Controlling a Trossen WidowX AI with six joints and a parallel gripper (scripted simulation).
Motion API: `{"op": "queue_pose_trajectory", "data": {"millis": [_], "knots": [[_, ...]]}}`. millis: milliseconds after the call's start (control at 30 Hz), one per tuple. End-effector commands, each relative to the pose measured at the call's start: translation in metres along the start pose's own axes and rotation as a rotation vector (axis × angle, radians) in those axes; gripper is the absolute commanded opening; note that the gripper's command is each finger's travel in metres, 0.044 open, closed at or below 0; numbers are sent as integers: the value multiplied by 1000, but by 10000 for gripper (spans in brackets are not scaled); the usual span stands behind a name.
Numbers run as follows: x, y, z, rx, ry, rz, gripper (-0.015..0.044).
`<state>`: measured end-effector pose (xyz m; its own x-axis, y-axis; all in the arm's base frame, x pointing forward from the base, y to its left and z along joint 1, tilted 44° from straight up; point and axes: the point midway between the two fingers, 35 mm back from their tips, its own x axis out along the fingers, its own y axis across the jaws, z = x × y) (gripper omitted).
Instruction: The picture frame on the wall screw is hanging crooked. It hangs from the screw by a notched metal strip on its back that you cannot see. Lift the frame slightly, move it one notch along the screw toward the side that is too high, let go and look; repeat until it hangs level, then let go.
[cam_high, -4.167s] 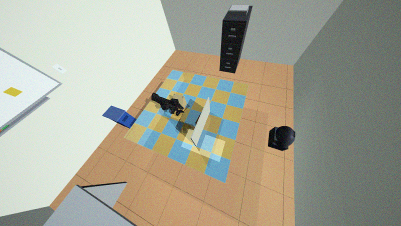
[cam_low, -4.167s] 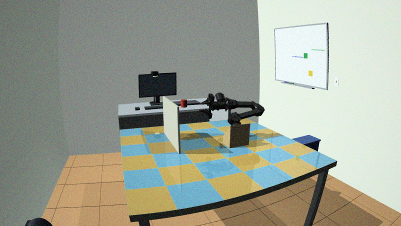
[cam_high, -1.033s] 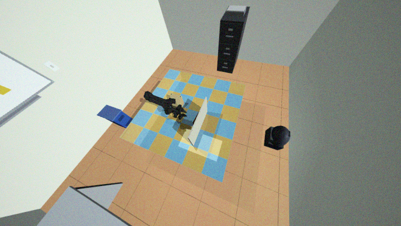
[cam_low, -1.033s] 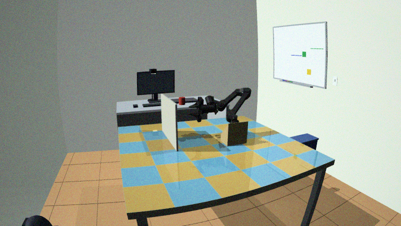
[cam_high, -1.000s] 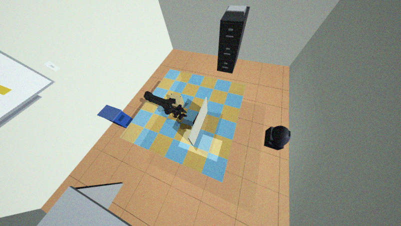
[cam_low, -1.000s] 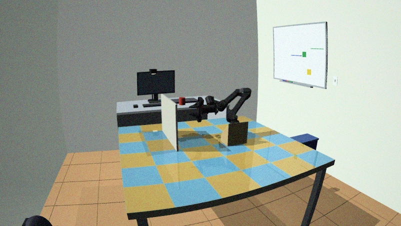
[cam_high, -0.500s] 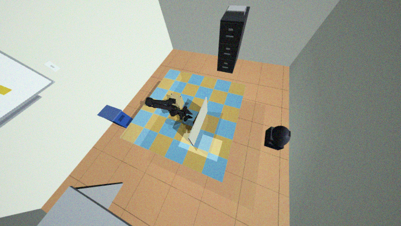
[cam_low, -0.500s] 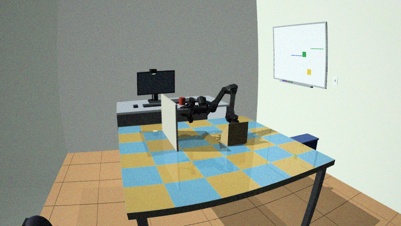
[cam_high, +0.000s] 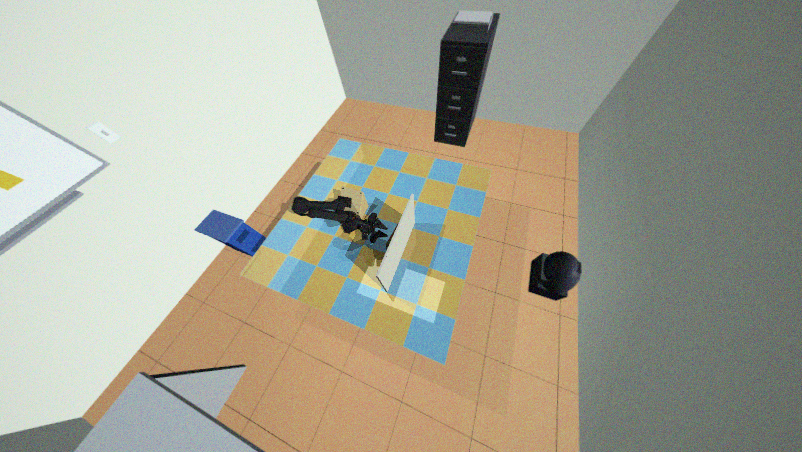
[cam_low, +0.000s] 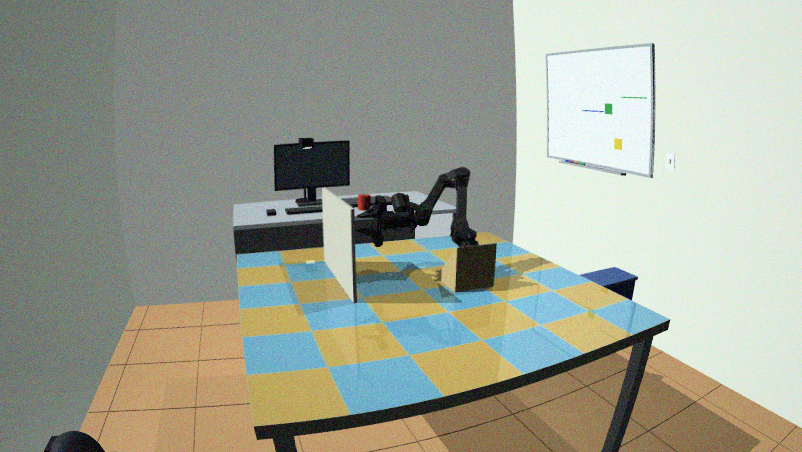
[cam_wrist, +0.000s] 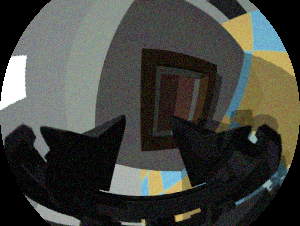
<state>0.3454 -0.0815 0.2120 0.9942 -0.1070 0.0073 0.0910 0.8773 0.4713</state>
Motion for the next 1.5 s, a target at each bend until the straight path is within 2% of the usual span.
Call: {"op": "queue_pose_trajectory", "data": {"millis": [0, 767, 1467], "knots": [[3, 0, 2, 2, -5, -4, 260], [39, 0, 2, 2, -7, -3, 260], [40, 0, 2, 2, -7, -3, 260]]}}
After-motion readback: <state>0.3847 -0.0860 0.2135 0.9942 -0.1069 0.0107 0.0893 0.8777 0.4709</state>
